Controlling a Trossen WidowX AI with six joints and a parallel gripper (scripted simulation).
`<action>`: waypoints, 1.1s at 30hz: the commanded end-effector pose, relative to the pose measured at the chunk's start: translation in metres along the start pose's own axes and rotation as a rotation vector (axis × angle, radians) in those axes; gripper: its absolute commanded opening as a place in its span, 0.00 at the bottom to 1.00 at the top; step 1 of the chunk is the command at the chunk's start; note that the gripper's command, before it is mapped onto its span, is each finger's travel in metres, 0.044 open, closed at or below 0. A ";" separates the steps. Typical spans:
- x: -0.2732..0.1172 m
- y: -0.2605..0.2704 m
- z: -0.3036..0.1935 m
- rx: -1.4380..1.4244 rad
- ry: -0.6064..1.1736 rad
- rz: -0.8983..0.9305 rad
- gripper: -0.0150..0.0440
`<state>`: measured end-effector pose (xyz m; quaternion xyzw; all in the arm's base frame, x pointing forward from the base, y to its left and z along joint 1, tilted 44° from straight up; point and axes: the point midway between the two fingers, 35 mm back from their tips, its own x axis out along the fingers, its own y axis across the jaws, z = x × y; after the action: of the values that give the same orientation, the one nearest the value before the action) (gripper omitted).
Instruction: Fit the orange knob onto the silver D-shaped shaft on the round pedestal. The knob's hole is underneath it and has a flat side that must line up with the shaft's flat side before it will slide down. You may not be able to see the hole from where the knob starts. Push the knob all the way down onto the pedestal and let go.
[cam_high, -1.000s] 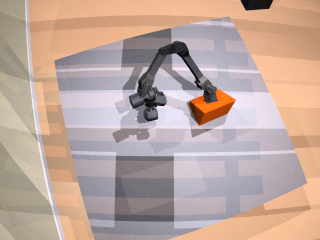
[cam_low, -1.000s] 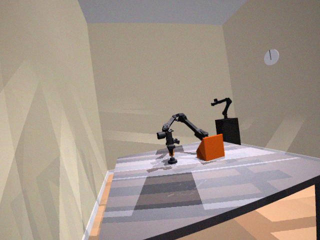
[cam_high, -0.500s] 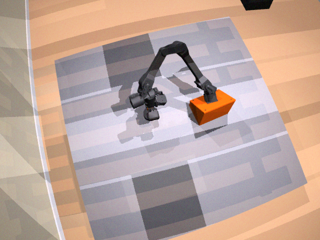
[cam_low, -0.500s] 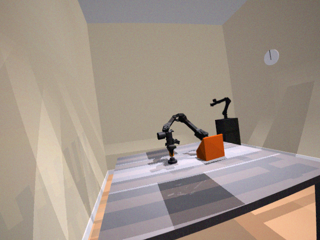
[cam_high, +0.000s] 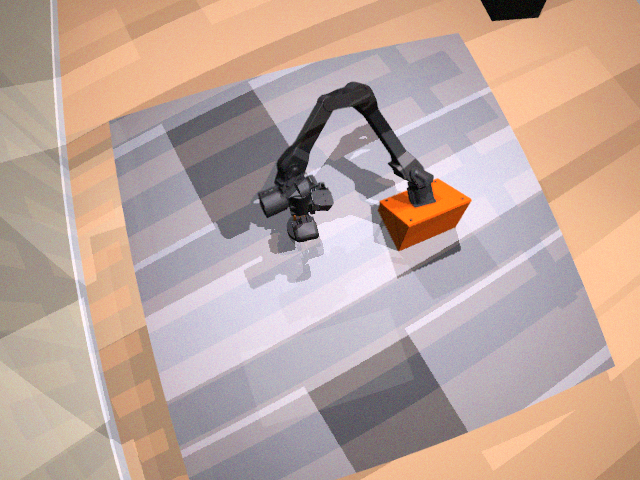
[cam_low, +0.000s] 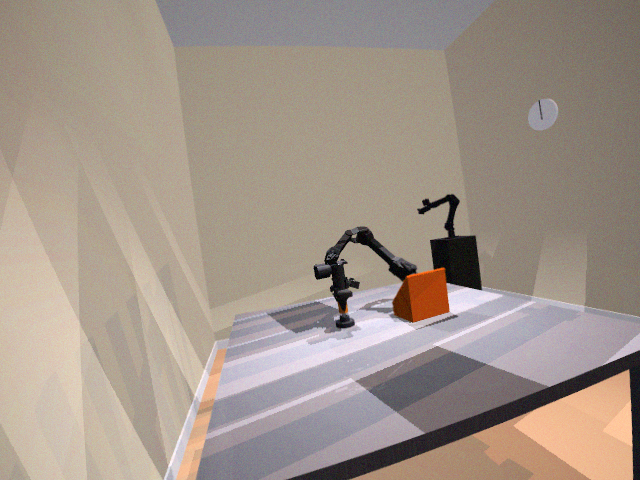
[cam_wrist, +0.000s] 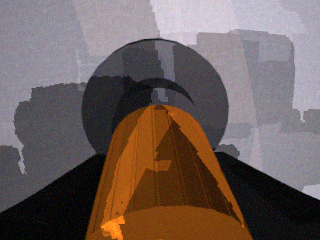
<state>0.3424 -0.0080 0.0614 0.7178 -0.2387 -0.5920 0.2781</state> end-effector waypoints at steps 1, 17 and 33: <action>-0.003 0.000 0.000 -0.003 0.000 0.003 0.25; -0.001 0.001 0.000 0.662 0.002 0.003 0.25; -0.002 0.002 0.001 1.727 0.003 0.002 0.25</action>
<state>0.3415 -0.0083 0.0621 0.7386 -0.5497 -0.3253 -0.2156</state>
